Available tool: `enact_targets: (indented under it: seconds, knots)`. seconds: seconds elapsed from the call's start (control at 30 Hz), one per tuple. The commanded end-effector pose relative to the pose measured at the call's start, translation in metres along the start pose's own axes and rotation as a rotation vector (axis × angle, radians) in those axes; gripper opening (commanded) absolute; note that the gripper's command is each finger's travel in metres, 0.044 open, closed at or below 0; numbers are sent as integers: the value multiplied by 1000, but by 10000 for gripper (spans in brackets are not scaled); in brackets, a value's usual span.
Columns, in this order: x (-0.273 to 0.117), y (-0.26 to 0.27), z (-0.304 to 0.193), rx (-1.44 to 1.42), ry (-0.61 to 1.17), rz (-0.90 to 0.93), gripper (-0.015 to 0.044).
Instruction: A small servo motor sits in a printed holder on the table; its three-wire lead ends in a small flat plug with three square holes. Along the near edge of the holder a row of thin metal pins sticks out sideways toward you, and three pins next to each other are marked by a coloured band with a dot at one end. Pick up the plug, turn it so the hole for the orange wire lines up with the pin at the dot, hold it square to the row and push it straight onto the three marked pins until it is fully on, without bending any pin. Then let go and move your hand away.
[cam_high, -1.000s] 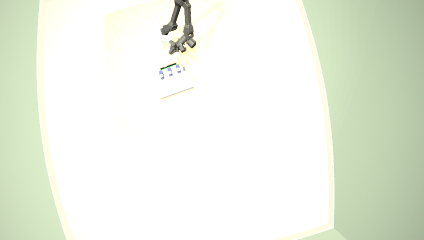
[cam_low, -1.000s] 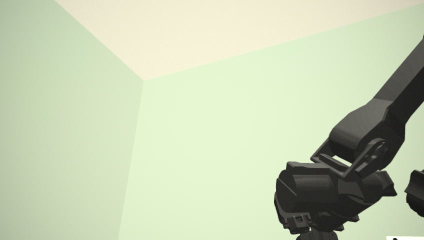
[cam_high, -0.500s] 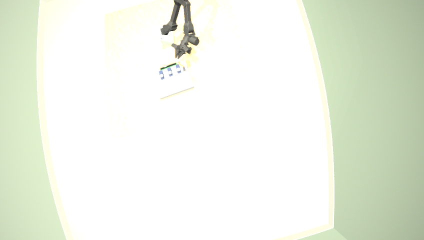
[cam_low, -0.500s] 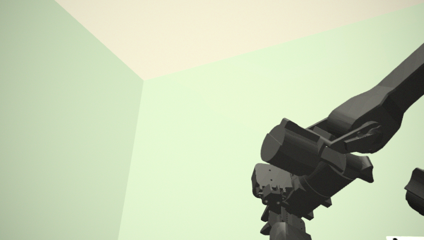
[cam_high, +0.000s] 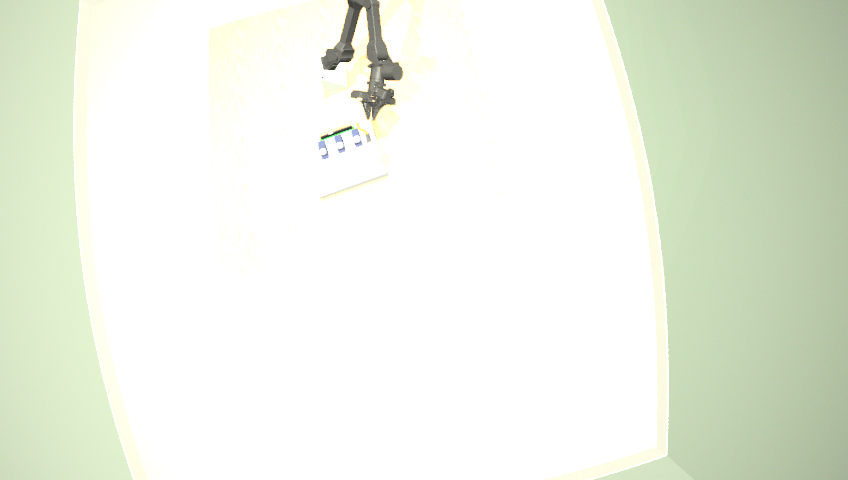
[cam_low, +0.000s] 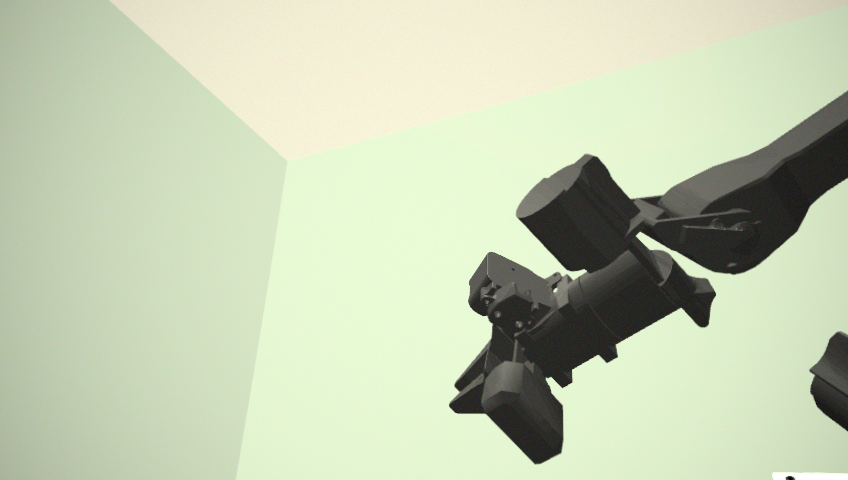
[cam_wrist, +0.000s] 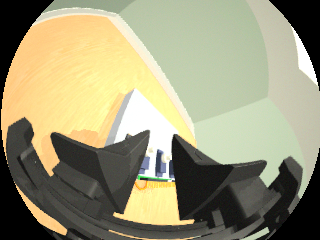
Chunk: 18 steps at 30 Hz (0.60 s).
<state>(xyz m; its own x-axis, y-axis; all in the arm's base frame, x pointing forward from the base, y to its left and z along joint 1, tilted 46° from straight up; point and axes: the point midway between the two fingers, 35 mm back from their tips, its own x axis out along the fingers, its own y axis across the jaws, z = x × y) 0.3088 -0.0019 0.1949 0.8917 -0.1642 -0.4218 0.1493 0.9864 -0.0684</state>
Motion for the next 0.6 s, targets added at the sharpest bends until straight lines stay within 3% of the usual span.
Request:
enact_targets:
  seconds: [0.0,0.57]
  knots:
    - [-6,0,23,17,-87,34,115]
    - [-50,-6,120,42,-490,158,115]
